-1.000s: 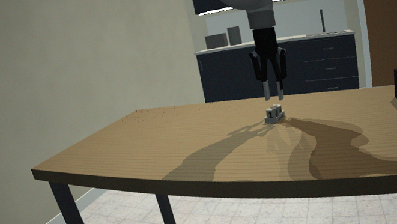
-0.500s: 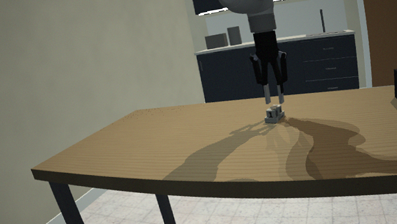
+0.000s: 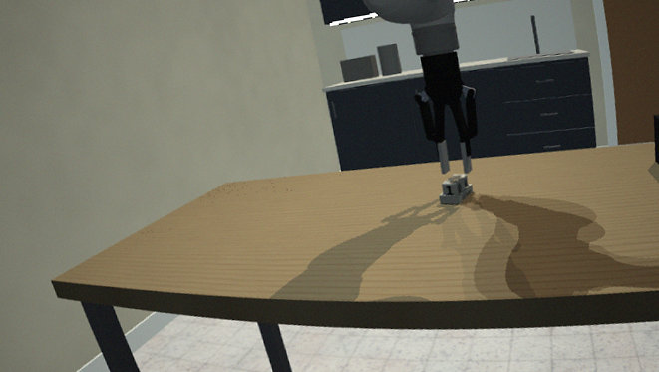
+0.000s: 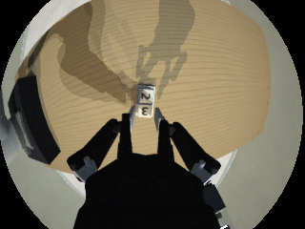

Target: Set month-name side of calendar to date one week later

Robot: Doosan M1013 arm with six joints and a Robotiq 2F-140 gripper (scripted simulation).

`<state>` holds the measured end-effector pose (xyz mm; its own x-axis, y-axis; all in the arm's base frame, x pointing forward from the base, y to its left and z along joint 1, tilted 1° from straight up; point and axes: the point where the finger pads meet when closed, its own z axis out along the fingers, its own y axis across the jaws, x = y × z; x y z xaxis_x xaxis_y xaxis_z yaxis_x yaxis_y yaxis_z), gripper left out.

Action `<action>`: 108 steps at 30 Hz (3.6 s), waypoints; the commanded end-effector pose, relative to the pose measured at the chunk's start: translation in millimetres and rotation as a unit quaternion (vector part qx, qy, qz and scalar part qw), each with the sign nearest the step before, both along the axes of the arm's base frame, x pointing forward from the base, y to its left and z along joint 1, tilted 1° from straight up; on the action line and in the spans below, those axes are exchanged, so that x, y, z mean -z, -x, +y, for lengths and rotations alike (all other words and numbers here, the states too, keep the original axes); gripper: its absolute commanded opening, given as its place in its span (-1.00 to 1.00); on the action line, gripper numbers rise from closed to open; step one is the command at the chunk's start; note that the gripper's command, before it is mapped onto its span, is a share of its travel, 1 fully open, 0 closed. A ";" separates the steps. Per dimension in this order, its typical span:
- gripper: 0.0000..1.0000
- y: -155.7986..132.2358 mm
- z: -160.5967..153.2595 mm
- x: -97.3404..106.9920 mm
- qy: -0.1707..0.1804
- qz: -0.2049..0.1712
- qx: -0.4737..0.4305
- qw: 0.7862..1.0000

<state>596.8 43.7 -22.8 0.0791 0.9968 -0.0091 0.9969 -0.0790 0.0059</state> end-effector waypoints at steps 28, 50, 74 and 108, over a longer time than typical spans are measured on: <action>-0.28 0.0 0.1 -0.1 0.000 0.000 0.000 1.000; -0.28 -0.1 -0.2 22.4 0.000 0.000 0.000 1.000; -0.28 -0.2 -0.2 30.1 0.000 0.000 0.000 1.000; -0.49 -0.2 -0.2 30.1 0.000 0.000 0.000 1.000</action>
